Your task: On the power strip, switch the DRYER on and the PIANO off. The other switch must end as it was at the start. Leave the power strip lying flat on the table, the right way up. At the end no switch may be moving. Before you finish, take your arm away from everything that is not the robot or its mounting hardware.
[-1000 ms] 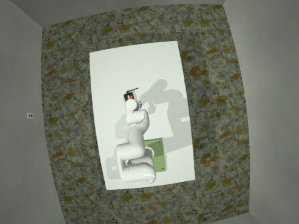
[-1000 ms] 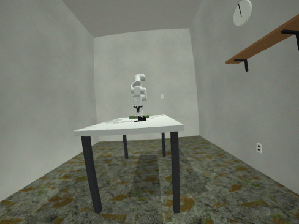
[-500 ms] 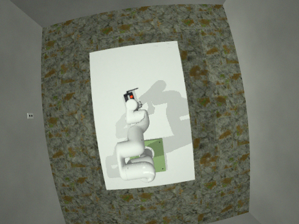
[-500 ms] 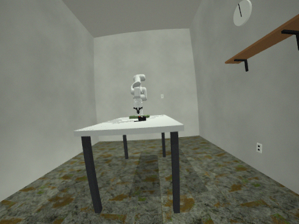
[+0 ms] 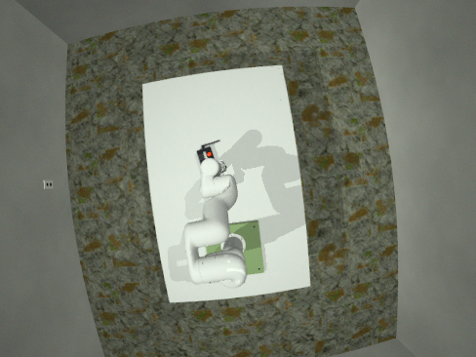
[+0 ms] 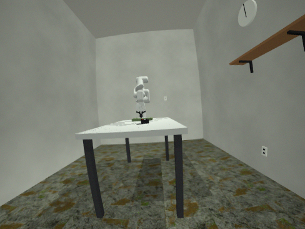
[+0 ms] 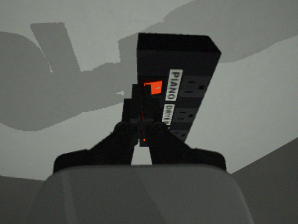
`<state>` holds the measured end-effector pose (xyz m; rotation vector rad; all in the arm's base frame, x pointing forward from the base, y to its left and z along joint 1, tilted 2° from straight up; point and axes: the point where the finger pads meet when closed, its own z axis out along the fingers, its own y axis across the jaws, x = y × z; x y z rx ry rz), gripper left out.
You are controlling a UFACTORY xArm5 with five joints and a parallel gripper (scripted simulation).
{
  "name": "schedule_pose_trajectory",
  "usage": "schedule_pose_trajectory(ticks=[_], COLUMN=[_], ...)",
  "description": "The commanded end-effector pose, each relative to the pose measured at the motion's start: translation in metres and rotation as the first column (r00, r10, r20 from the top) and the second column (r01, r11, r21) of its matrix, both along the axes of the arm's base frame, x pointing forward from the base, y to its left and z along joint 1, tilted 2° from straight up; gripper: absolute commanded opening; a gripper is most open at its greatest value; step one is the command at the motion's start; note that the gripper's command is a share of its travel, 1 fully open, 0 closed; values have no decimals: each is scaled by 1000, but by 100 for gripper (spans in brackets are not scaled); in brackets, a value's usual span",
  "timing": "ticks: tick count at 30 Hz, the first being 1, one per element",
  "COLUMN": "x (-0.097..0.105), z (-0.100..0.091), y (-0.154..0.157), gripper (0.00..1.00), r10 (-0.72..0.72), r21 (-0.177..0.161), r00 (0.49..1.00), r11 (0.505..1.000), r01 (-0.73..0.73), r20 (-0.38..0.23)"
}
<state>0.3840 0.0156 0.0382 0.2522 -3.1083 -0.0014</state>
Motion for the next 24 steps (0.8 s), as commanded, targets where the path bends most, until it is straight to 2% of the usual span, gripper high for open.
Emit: schedule_pose_trajectory(ticks=[1,24], x=[1,1], z=[-3,-6], y=[0,0], gripper=[0,0], r10=[0,0], r21=[0,0], r00=[1000,1000], r11=[1000,1000], r01=[0,0], r20=[3,3])
